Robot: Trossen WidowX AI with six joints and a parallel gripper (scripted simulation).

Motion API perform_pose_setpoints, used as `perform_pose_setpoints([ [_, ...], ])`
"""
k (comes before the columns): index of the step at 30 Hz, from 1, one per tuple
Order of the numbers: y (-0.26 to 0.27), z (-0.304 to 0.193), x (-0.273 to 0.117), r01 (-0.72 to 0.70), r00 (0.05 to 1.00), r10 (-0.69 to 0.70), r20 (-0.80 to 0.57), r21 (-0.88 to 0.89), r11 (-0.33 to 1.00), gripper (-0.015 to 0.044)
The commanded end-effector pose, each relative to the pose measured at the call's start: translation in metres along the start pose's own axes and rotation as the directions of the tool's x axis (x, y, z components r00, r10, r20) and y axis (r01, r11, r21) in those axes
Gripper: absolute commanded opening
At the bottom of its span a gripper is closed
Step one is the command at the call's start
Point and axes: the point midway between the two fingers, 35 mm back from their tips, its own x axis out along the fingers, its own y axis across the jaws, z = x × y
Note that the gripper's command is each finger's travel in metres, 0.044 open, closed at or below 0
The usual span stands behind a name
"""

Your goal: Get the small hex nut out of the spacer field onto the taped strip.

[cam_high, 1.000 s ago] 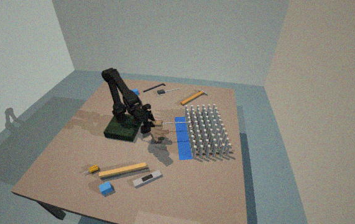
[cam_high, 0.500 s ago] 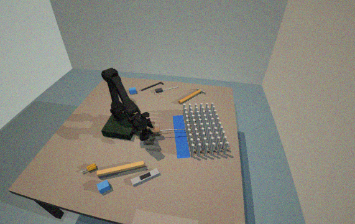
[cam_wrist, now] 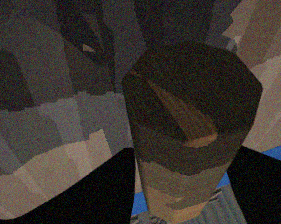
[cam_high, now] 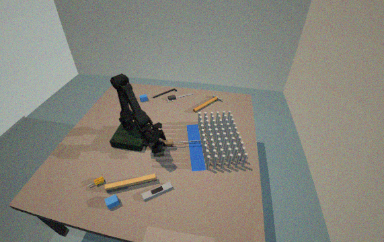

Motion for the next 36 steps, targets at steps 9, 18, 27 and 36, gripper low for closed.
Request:
perform_pose_setpoints([
  [9, 0.001, -0.009, 0.005, 0.0, 1.0, 0.0, -0.007, 0.0, 1.0, 0.0],
  [18, 0.001, -0.015, 0.009, 0.0, 1.0, 0.0, -0.007, 0.001, 1.0, 0.0],
  [27, 0.001, -0.022, 0.013, 0.0, 1.0, 0.0, -0.007, 0.001, 1.0, 0.0],
  [36, 0.001, -0.028, 0.018, 0.0, 1.0, 0.0, -0.008, 0.001, 1.0, 0.0],
])
